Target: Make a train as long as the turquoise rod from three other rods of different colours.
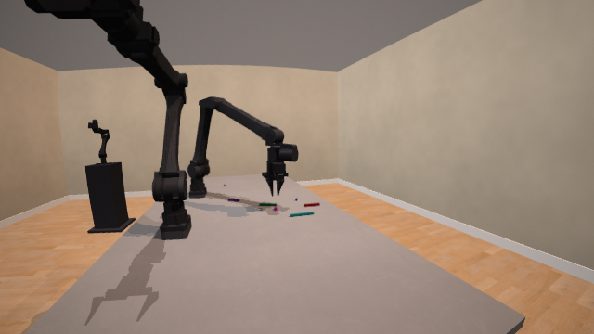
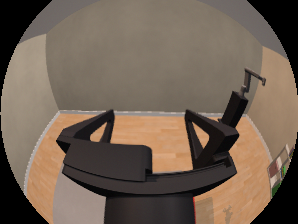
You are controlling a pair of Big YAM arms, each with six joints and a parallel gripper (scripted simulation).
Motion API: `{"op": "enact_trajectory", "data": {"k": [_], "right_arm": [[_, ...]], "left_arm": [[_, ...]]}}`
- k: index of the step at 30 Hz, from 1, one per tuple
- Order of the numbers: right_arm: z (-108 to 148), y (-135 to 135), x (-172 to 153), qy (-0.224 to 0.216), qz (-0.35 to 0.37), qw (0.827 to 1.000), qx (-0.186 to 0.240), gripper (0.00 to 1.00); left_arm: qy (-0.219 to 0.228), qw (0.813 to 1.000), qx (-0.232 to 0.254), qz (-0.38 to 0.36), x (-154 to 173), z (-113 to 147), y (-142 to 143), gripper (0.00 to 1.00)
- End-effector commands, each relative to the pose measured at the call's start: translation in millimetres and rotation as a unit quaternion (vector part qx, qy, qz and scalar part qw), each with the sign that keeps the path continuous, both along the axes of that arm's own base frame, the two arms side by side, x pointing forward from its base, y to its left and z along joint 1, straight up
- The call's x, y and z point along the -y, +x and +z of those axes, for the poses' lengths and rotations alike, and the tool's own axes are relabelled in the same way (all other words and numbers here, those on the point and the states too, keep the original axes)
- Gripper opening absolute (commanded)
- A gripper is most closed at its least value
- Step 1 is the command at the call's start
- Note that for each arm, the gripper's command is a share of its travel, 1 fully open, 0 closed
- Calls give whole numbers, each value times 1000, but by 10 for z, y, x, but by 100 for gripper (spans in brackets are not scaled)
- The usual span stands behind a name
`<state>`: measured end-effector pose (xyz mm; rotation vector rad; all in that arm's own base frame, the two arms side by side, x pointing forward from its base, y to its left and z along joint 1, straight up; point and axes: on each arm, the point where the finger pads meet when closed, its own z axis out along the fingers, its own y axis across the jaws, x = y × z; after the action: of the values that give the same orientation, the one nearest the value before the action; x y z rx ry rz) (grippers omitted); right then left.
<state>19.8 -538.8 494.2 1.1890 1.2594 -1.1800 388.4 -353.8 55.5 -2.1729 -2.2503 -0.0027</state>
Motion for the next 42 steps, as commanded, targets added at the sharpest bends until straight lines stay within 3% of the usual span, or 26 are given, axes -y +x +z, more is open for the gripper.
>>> {"op": "enact_trajectory", "data": {"k": [1, 28, 32, 35, 42], "right_arm": [[63, -28, 58, -12, -4, 1000, 9, 100], [63, -28, 58, -12, -4, 1000, 9, 100], [63, -28, 58, -12, -4, 1000, 9, 100], [63, -28, 58, -12, -4, 1000, 9, 100], [63, -28, 58, -12, -4, 1000, 9, 100]], "left_arm": [[-22, 999, 21, -11, 85, 239, 46, 23], [-20, 1000, 19, -11, 63, 129, 23, 23], [-16, 1000, 15, -11, 59, 53, 18, 23], [-6, 1000, 3, -11, 41, -150, -1, 23], [-6, 1000, 3, -11, 39, -257, -2, 23]]}}
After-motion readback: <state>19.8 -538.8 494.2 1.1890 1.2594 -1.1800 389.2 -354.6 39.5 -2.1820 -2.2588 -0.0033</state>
